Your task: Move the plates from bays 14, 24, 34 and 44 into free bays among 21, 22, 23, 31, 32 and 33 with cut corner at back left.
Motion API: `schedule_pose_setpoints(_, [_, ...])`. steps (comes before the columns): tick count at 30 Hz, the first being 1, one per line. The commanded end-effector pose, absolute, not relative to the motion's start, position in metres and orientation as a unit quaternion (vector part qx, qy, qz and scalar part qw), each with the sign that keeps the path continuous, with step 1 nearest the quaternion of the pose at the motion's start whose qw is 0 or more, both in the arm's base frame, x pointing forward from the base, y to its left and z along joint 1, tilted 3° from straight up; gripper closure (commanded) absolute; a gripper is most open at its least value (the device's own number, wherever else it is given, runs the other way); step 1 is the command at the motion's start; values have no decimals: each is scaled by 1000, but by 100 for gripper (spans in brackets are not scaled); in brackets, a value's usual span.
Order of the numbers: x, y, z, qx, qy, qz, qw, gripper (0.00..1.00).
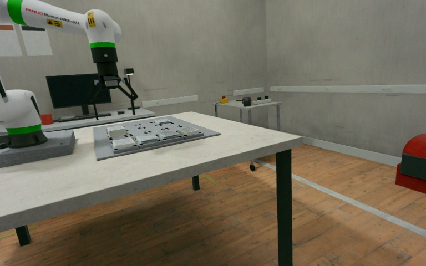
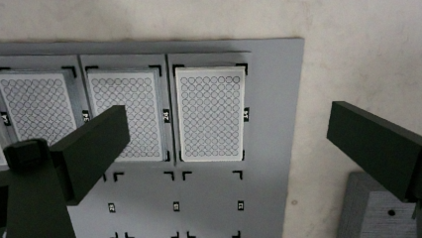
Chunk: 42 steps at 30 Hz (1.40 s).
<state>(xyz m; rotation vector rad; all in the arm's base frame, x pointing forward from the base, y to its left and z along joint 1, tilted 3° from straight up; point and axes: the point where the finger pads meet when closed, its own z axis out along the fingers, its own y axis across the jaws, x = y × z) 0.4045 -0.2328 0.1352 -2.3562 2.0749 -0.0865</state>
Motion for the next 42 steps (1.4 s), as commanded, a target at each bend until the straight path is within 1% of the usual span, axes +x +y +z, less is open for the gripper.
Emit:
schedule_pose_setpoints(1, [405, -233, 136, -750, 661, -28, 1, 0])
schedule_pose_setpoints(21, [405, -233, 136, -750, 661, -28, 1, 0])
schedule_pose_setpoints(42, [480, -223, 139, -750, 661, -28, 1, 0])
